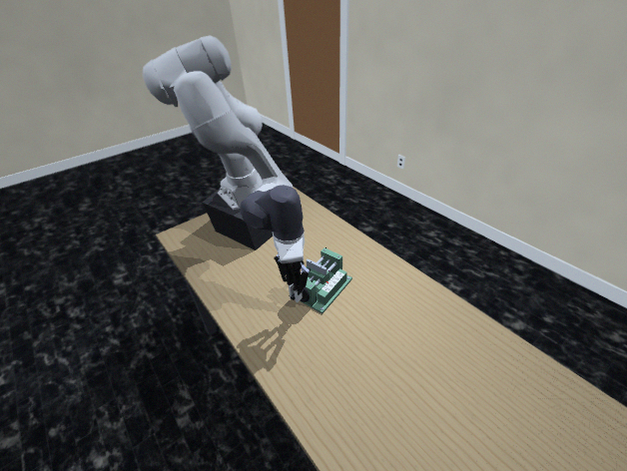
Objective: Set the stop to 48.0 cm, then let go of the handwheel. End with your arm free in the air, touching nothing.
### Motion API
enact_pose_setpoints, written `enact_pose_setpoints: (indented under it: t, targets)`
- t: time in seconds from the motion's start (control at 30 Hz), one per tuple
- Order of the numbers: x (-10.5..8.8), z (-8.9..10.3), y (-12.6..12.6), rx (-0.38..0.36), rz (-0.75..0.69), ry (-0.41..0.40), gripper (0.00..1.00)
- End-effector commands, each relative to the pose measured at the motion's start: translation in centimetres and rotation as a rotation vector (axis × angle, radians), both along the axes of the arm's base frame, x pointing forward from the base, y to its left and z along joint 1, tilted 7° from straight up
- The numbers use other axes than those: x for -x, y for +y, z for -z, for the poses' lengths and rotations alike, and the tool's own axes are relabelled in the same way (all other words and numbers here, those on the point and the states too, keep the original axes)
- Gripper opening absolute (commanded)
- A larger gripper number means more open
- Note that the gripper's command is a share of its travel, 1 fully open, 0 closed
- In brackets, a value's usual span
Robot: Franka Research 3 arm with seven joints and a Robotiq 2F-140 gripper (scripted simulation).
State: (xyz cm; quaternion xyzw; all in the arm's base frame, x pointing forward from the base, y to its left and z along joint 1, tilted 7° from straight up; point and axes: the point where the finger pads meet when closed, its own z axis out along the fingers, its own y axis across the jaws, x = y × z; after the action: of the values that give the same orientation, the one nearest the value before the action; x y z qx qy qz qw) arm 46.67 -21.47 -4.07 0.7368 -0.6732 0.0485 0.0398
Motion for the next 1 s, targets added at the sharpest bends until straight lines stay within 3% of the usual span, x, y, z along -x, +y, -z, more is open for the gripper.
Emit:
enact_pose_setpoints:
  t: [0.0,0.4,0.63,0.97]
  targets:
    - [0.7,-0.3,-0.1,-0.002,-0.005,0.003,0.04]
    - [2.8,-0.1,-0.3,-0.002,-0.005,0.003,0.04]
    - [4.2,1.3,-0.7,-0.002,-0.005,0.003,0.04]
    - [4.5,2.8,-0.9,-0.002,-0.005,0.003,0.04]
